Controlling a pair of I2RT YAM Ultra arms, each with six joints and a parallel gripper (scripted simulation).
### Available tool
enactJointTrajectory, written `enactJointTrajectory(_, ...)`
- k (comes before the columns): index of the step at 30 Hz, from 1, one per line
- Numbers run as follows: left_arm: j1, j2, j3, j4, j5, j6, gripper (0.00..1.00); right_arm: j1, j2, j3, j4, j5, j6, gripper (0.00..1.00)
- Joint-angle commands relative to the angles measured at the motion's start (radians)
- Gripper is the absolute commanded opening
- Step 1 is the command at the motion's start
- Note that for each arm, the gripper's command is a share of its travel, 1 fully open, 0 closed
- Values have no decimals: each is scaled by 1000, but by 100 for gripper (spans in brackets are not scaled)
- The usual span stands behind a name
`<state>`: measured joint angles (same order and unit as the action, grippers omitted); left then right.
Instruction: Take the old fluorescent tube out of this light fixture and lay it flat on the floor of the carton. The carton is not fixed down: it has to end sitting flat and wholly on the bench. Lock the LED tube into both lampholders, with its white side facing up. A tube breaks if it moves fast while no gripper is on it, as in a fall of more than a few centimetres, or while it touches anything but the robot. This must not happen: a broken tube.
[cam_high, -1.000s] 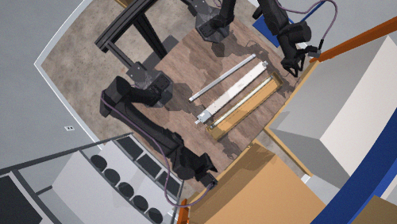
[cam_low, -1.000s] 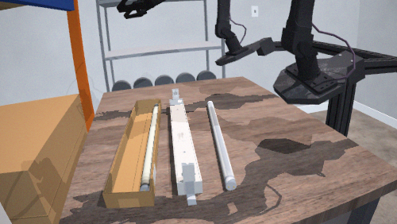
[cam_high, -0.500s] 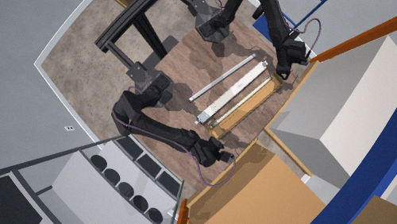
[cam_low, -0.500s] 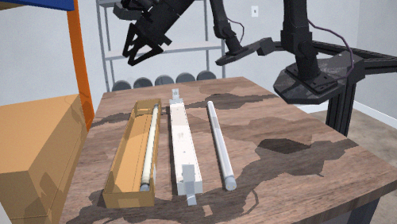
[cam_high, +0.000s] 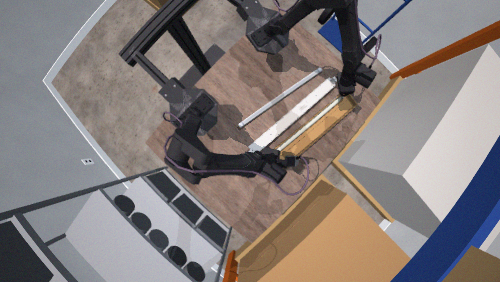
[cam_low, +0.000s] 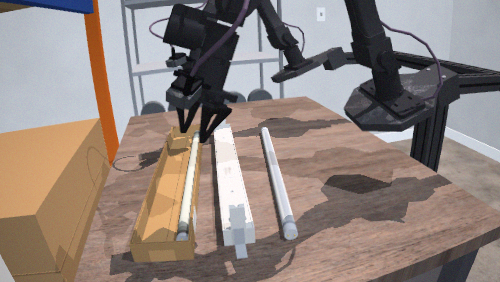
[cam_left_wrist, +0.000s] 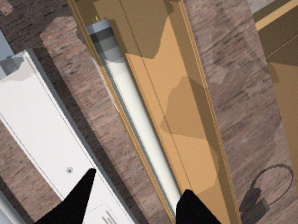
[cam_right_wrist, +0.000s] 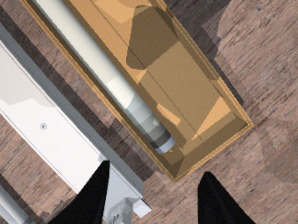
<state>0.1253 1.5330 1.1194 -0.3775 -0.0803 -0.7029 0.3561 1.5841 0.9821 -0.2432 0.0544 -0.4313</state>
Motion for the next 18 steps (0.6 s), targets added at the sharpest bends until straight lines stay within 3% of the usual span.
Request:
enactJointTrajectory(1, 21, 64, 23, -110, -33, -138, 49, 56, 56, -34, -62, 5, -94, 49)
enactJointTrajectory(12, 71, 259, 60, -261, -56, -400, 49, 197, 275, -10, -138, 32, -235, 49)
enactJointTrajectory(14, 80, 299, 58, -295, -68, -461, 49, 220, 311, -73, -185, 22, -284, 49)
enactJointTrajectory(18, 97, 366, 76, -342, -77, -551, 49, 276, 390, -37, -193, 43, -332, 49)
